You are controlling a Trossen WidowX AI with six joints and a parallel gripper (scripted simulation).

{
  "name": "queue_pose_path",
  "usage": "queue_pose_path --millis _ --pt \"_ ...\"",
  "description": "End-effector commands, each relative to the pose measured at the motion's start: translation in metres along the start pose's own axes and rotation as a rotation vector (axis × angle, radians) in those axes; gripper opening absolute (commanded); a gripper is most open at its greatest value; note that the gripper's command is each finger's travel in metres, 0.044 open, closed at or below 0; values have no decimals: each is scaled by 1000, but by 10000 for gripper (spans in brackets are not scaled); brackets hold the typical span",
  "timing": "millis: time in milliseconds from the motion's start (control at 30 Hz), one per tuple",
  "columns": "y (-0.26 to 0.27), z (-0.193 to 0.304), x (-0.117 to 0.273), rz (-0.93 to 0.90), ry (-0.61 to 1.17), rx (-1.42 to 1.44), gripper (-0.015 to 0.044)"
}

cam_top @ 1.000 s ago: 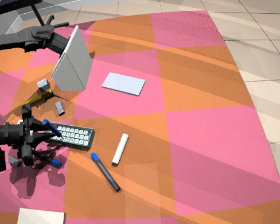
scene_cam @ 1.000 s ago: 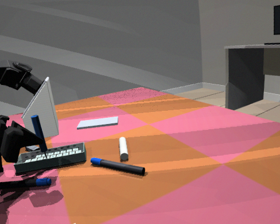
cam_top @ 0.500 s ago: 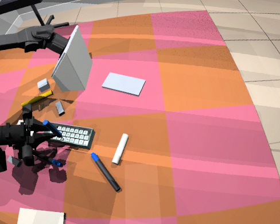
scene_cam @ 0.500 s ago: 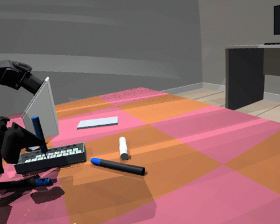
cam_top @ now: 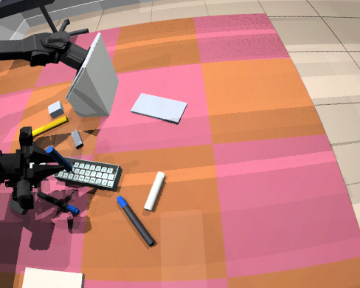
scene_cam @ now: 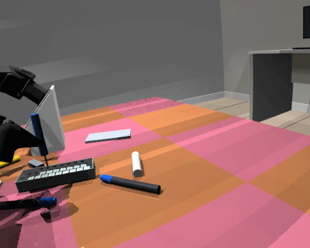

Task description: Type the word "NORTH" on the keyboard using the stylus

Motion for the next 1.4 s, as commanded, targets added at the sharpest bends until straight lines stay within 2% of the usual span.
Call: queue_pose_path --millis 0,200,267,667,1133,1233,1367 --pt "0 0 0 0 0 0 84" --pt "0 0 0 0 0 0 44" --pt "-1 0 -1 0 1 -1 0" --pt "-30 6 -16 6 11 -12 0" --pt "-26 -11 -26 6 11 -13 0" --pt "-26 -13 -28 6 11 -13 79" --pt "-26 -13 -28 6 11 -13 81"
Point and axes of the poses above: the point midway between the two fingers, 35 mm back from their tips, its own x axis back along the fingers, its own y axis across the jaws, z = x × y, the point moved 10 cm from there along x, back along the fingers, and after that the axes turned 15 degrees about -x, right-handed, at the moved point
